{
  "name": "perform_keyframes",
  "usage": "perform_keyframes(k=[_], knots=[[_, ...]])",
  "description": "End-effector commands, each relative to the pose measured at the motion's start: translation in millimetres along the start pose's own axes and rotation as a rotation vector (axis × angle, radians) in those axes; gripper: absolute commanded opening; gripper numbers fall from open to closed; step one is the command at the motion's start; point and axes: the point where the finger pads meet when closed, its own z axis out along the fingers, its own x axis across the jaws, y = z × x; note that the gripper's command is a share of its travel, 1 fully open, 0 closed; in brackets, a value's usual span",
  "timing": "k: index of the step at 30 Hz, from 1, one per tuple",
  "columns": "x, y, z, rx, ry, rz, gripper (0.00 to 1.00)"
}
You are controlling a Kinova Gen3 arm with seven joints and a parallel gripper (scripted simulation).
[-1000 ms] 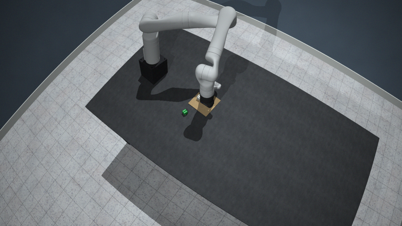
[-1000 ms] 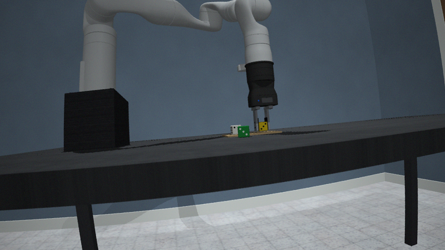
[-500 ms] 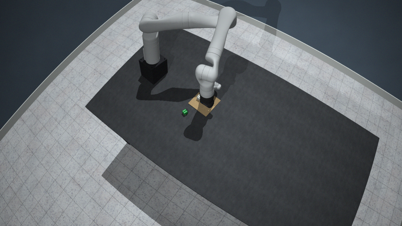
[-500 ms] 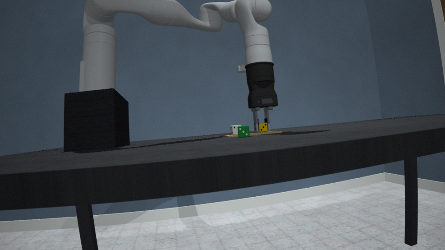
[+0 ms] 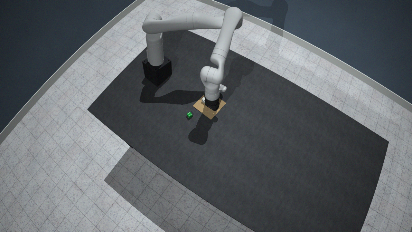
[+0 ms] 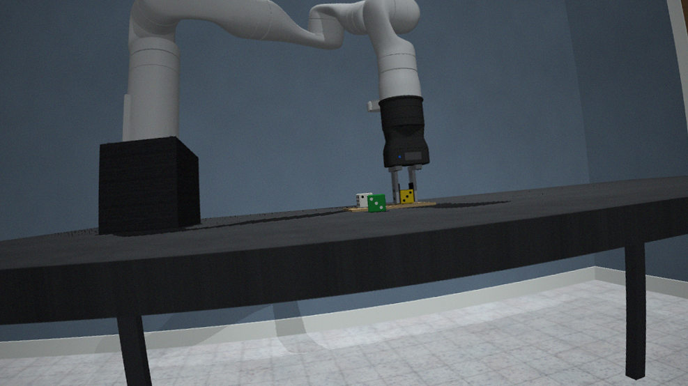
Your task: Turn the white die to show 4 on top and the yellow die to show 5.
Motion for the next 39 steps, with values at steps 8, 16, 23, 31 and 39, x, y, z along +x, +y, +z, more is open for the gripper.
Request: perform_keyframes(k=[8, 16, 23, 31, 39], knots=[[0.6, 0.0, -0.7, 0.0, 0.002, 0.0, 0.49], [0.6, 0.0, -0.7, 0.0, 0.002, 0.0, 0.49], [0.6, 0.0, -0.7, 0.0, 0.002, 0.0, 0.61], [0.6, 0.0, -0.7, 0.0, 0.002, 0.0, 0.73], [0.6, 0.0, -0.7, 0.0, 0.002, 0.0, 0.79]])
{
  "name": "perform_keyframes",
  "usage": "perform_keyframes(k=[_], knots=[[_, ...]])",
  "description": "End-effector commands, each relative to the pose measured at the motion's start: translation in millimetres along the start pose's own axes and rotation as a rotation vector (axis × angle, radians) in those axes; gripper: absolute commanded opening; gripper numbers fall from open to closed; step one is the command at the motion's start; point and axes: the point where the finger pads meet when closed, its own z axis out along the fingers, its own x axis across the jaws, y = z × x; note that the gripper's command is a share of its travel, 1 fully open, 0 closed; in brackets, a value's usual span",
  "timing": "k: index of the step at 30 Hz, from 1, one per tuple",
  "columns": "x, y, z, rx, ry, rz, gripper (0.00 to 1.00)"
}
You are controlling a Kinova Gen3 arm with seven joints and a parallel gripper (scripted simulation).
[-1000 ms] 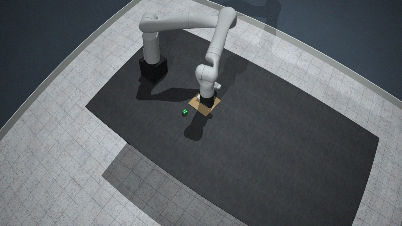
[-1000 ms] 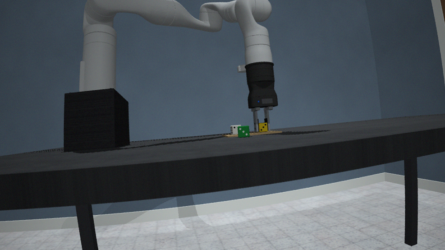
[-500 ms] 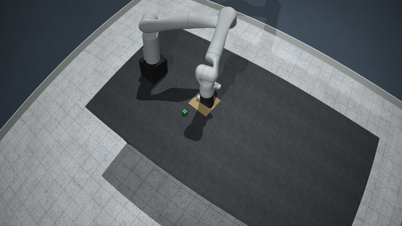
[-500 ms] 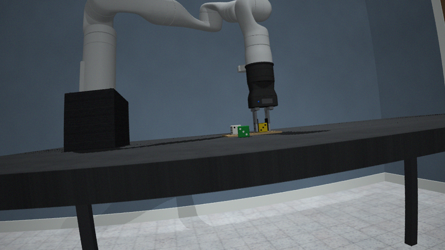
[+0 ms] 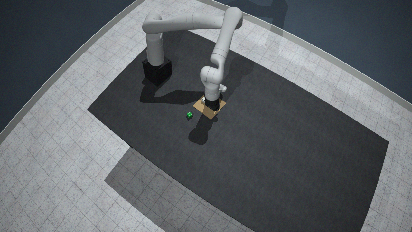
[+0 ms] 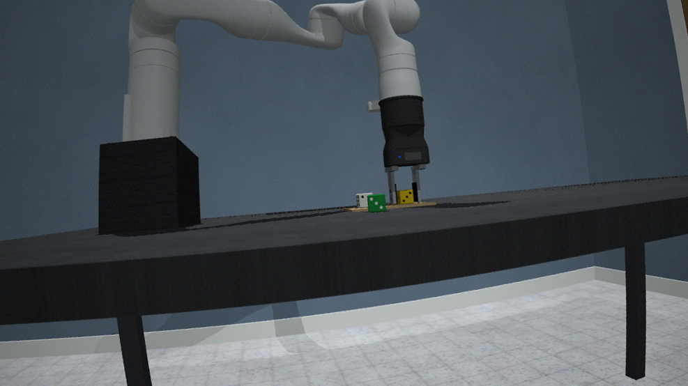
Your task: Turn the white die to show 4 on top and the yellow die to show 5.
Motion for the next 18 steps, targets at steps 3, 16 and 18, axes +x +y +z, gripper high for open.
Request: perform_keyframes(k=[3, 16, 18], knots=[[1, 0, -1, 0.0, 0.002, 0.0, 0.79], [1, 0, -30, 0.0, 0.002, 0.0, 0.79], [1, 0, -41, 0.0, 0.002, 0.0, 0.79]])
